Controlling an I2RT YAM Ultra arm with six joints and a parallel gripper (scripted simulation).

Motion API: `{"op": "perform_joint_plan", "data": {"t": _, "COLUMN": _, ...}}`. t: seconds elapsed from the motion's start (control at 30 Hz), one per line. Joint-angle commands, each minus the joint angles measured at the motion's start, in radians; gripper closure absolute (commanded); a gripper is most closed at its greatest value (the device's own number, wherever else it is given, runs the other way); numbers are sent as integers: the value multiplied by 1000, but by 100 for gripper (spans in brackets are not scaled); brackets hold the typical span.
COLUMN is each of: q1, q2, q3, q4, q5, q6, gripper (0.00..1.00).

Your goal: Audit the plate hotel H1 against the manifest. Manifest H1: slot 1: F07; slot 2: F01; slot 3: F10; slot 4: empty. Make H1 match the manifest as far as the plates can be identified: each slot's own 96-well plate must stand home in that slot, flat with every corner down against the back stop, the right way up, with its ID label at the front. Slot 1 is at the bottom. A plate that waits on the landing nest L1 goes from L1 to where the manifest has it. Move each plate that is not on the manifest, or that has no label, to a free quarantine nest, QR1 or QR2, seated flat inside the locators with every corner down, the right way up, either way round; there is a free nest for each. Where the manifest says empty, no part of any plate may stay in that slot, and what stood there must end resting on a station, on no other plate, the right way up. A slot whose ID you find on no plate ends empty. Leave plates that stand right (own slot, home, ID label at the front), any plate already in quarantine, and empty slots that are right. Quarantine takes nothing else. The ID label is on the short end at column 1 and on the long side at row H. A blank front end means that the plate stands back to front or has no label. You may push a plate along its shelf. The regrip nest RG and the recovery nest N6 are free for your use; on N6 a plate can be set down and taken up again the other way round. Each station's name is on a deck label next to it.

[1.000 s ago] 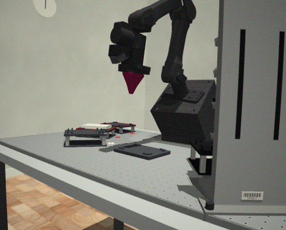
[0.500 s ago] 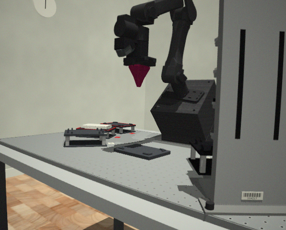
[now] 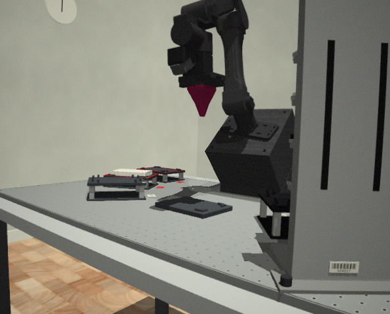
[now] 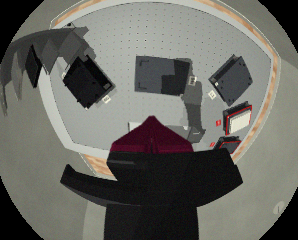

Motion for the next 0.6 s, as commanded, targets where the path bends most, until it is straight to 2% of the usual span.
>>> {"op": "perform_joint_plan", "data": {"t": 0.0, "q1": 85, "q2": 11, "q3": 20, "q4": -1, "q5": 103, "q6": 124, "gripper": 100}}
{"op": "perform_joint_plan", "data": {"t": 0.1, "q1": 174, "q2": 7, "q3": 8, "q4": 19, "q5": 159, "q6": 168, "gripper": 100}}
{"op": "perform_joint_plan", "data": {"t": 0.17, "q1": 174, "q2": 7, "q3": 8, "q4": 19, "q5": 159, "q6": 168, "gripper": 100}}
{"op": "perform_joint_plan", "data": {"t": 0.57, "q1": 505, "q2": -32, "q3": -89, "q4": 154, "q5": 387, "q6": 246, "gripper": 100}}
